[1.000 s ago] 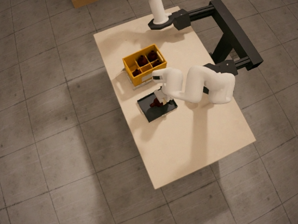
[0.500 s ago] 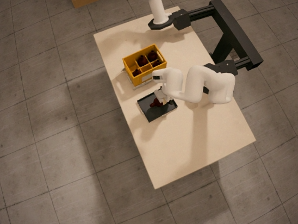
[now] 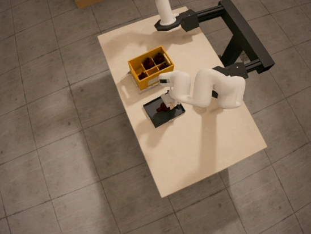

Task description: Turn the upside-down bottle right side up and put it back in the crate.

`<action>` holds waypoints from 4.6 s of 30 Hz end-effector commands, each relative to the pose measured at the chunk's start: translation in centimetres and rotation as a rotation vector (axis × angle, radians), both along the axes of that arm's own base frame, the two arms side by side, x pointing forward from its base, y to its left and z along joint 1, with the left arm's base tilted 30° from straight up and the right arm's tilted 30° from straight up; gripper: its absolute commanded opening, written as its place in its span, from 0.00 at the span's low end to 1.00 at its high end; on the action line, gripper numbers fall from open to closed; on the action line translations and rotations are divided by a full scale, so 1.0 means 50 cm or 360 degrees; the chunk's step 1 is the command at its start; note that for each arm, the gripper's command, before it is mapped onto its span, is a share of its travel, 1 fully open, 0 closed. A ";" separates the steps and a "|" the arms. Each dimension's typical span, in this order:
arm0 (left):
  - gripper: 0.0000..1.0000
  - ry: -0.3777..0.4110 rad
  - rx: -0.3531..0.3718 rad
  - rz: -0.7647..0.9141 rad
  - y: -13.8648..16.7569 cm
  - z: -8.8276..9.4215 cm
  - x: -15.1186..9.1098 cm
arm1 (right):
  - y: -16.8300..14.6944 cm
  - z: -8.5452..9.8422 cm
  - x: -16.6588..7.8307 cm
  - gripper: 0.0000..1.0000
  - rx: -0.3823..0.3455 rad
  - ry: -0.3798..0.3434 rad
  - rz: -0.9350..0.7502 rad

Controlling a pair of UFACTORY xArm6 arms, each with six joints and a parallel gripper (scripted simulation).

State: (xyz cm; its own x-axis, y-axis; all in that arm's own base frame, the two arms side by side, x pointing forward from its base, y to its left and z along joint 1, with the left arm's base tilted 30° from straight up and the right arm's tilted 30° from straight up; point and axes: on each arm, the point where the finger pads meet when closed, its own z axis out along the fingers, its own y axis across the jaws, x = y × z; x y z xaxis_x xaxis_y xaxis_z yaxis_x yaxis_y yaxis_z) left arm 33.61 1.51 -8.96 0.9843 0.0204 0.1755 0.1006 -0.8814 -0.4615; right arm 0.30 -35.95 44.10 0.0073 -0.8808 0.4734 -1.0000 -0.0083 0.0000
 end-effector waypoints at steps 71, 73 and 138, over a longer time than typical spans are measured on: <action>1.00 -0.0003 -0.0001 -0.0001 -0.072 0.138 0.007 | 0.000 0.004 0.000 1.00 -0.0007 0.0000 0.0000; 1.00 -0.0003 -0.0001 -0.0001 -0.077 0.149 0.017 | 0.000 0.004 0.000 1.00 -0.0007 0.0000 0.0000; 0.66 -0.0003 -0.0001 -0.0001 -0.144 0.313 0.182 | 0.000 0.004 0.000 1.00 -0.0007 0.0000 0.0000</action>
State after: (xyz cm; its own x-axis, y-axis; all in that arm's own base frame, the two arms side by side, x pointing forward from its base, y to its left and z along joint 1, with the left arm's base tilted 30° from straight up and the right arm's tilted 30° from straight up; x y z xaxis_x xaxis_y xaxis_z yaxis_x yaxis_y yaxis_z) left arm 42.64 -5.60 6.57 0.9845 0.0206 0.1742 0.1002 -0.8812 -0.4621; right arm 0.30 -35.95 44.10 0.0073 -0.8808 0.4734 -1.0000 -0.0083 0.0000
